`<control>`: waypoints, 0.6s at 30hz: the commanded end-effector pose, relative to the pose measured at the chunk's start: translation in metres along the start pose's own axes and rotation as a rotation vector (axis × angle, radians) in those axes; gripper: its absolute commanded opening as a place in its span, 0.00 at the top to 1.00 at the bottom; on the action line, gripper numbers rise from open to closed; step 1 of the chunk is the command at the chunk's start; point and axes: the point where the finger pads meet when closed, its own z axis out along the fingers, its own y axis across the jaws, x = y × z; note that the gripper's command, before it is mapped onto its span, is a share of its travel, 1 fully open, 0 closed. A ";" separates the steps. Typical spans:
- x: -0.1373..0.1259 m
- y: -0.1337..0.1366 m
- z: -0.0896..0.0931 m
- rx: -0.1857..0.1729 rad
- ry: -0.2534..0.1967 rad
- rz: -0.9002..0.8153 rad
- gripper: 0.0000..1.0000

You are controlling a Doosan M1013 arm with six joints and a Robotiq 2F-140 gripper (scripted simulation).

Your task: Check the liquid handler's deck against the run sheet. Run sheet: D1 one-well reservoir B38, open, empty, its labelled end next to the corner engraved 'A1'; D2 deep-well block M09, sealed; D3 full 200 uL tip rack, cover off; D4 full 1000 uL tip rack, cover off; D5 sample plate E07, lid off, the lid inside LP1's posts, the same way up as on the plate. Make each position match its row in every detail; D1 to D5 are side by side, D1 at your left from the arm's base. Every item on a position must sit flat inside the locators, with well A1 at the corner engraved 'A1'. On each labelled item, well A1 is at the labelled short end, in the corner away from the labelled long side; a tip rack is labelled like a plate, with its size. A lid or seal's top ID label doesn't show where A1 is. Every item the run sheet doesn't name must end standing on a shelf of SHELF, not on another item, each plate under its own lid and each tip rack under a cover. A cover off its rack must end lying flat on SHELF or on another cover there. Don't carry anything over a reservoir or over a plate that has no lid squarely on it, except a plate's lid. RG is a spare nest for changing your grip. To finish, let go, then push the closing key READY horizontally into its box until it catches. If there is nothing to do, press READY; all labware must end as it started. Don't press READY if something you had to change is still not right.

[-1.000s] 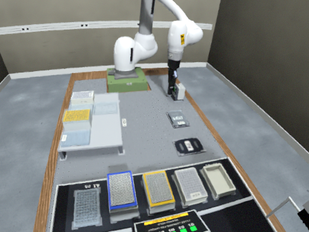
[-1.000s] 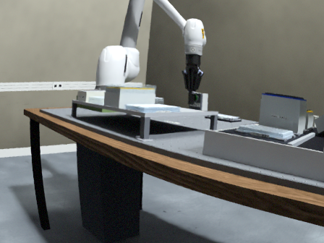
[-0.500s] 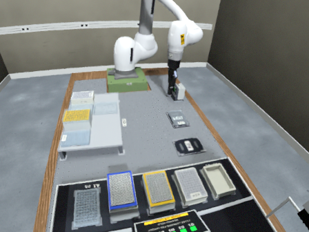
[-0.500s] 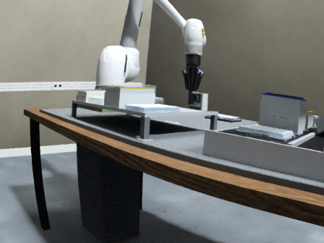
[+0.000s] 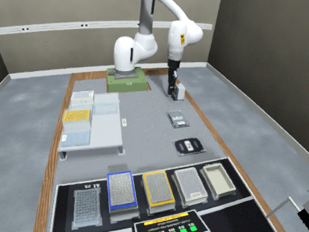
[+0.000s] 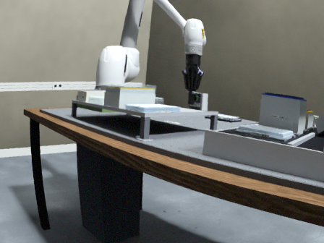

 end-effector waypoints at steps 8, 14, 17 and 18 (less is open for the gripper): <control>0.007 0.002 -0.001 -0.003 0.005 0.003 0.90; 0.009 0.002 -0.001 -0.002 0.005 0.003 0.90; 0.010 0.002 -0.001 -0.002 0.005 0.003 0.90; 0.011 0.002 -0.001 -0.002 0.005 0.003 0.90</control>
